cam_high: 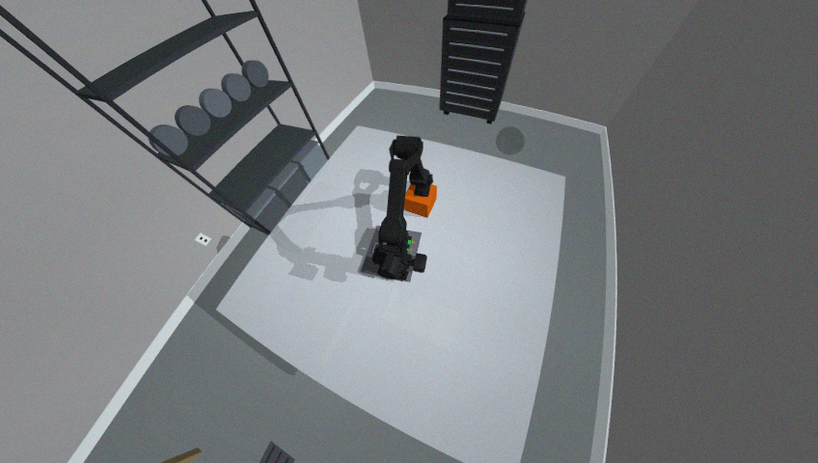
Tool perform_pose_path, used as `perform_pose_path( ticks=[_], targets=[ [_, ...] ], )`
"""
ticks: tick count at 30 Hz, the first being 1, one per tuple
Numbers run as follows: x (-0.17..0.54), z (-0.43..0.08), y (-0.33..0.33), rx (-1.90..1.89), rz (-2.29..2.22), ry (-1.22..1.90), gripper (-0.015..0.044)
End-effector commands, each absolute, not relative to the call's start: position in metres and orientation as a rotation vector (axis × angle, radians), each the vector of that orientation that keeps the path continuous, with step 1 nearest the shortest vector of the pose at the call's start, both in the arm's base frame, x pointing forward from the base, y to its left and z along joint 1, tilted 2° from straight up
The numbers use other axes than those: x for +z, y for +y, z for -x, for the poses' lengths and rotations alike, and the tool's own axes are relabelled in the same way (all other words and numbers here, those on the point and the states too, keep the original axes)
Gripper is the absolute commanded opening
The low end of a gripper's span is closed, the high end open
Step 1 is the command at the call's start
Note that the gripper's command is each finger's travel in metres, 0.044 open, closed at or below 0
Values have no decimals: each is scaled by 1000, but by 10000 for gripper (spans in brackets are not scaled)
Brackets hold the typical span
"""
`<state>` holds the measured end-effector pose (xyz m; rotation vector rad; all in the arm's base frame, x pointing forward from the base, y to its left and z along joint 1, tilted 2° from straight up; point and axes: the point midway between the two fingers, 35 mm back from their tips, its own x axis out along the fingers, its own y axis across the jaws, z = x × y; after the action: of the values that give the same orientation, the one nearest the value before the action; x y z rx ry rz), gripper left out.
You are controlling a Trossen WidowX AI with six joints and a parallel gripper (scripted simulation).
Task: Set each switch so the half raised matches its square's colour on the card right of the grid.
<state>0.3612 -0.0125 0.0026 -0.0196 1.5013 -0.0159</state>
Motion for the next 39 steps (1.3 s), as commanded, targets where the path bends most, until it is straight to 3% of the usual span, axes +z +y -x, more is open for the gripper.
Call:
perform_pose_path(
  ticks=[1,39],
  targets=[
    [-2,-359,-13,-20,18,1514,0],
    [-7,-359,-13,-20,18,1514,0]
  ],
)
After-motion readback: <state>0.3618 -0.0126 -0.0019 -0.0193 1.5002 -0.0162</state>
